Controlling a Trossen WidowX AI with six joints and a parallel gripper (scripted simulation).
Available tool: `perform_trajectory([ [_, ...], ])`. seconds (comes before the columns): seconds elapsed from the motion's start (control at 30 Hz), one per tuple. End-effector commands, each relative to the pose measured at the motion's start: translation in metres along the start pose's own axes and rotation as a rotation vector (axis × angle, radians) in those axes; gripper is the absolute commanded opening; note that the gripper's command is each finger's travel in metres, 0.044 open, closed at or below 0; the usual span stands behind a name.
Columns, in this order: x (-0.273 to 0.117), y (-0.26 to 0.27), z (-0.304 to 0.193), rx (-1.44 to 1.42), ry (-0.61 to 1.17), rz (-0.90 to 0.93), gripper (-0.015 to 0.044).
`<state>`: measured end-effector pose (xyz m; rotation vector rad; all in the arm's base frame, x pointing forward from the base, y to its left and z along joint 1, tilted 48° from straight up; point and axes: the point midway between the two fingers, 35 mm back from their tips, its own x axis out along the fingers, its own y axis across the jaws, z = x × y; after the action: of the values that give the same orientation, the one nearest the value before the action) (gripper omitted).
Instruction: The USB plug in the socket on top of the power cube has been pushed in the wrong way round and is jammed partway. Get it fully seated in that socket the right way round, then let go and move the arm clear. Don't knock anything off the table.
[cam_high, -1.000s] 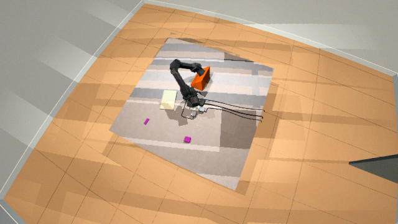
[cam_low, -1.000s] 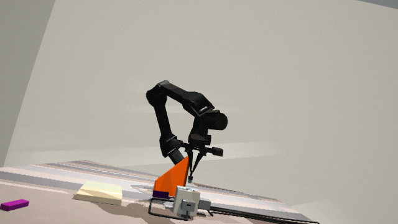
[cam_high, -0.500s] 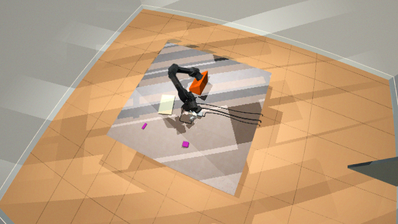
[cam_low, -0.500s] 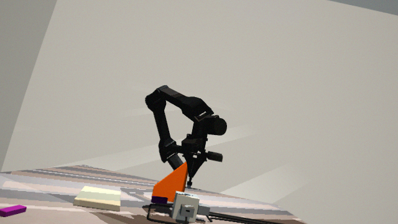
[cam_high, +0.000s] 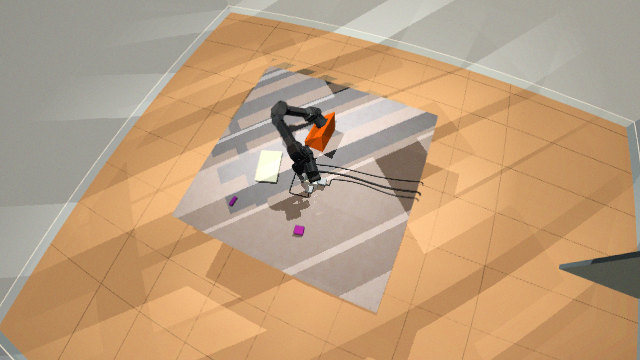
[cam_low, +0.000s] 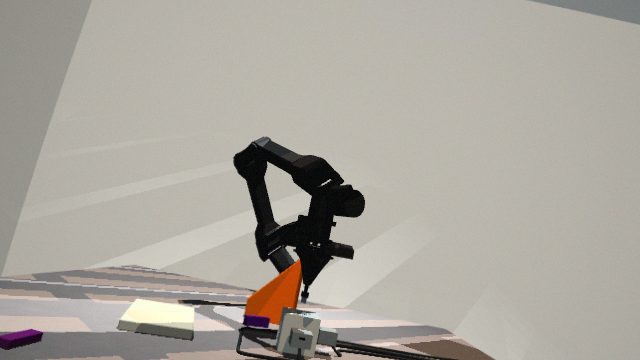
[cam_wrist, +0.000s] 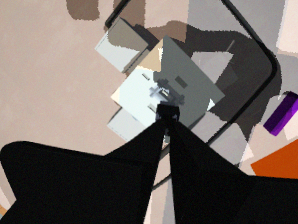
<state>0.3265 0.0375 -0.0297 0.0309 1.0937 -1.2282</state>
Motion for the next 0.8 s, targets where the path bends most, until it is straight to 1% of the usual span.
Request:
perform_trajectory([
  [0.0, 0.0002, -0.0001, -0.0002, 0.117, 0.000, -0.001, 0.0000],
  [0.57, 0.0002, -0.0001, -0.0002, 0.557, 0.000, -0.001, 0.0000],
  [0.77, 0.0002, -0.0001, -0.0002, 0.575, 0.000, -0.001, 0.0000],
])
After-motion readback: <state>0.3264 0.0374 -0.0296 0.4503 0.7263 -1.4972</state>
